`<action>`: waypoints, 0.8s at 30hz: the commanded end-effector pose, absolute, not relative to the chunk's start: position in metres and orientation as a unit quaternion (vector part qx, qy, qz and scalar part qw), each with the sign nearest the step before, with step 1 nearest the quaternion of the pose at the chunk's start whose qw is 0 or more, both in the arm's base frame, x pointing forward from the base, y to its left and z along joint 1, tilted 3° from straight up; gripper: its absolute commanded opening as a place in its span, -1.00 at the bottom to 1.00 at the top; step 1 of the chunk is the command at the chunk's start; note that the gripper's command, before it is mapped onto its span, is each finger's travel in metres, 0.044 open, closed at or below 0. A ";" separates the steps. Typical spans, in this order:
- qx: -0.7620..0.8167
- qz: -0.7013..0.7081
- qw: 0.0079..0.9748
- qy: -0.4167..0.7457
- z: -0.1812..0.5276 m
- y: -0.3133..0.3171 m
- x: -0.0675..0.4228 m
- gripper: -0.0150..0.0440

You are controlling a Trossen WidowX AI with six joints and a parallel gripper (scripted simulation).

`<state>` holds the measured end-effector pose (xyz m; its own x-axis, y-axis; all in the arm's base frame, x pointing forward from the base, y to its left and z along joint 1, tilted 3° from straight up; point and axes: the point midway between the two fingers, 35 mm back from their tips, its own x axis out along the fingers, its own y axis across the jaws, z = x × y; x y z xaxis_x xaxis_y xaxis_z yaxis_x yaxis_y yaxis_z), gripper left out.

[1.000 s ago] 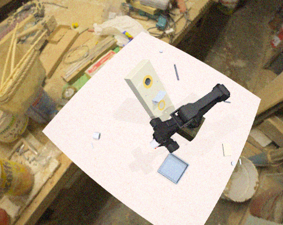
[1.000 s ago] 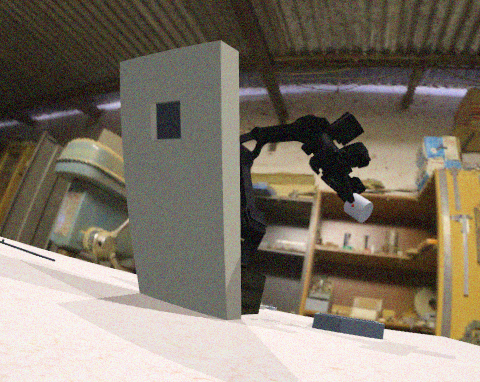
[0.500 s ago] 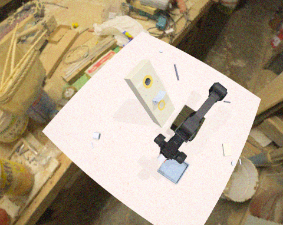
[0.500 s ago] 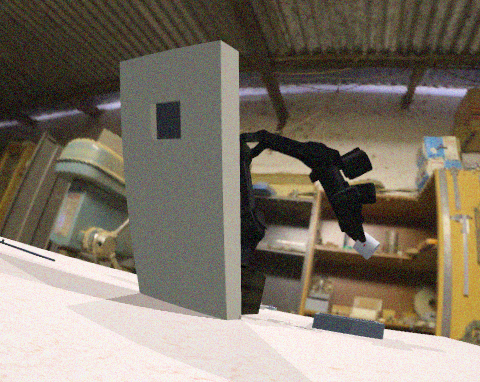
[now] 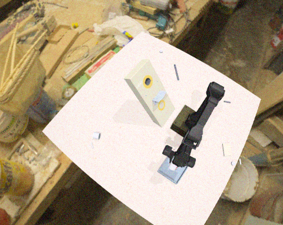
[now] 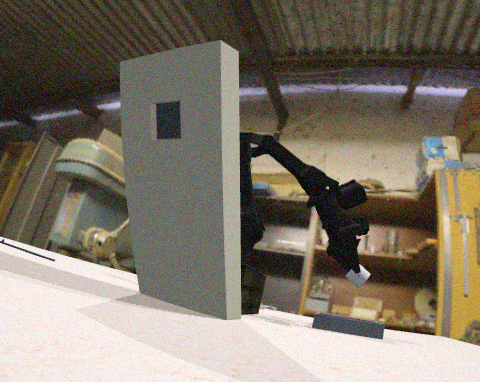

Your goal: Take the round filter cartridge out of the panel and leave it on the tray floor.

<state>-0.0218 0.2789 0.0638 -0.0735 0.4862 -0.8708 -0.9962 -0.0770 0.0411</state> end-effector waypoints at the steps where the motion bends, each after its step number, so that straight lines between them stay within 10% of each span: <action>1: -0.367 0.660 0.557 0.344 0.053 0.274 -0.038 -0.49; 24: -0.371 0.668 0.548 0.340 -0.019 0.271 -0.048 -0.49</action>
<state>-0.0484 0.2732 -0.0108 -0.1251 0.4788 -0.8690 -0.9838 -0.1733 0.0461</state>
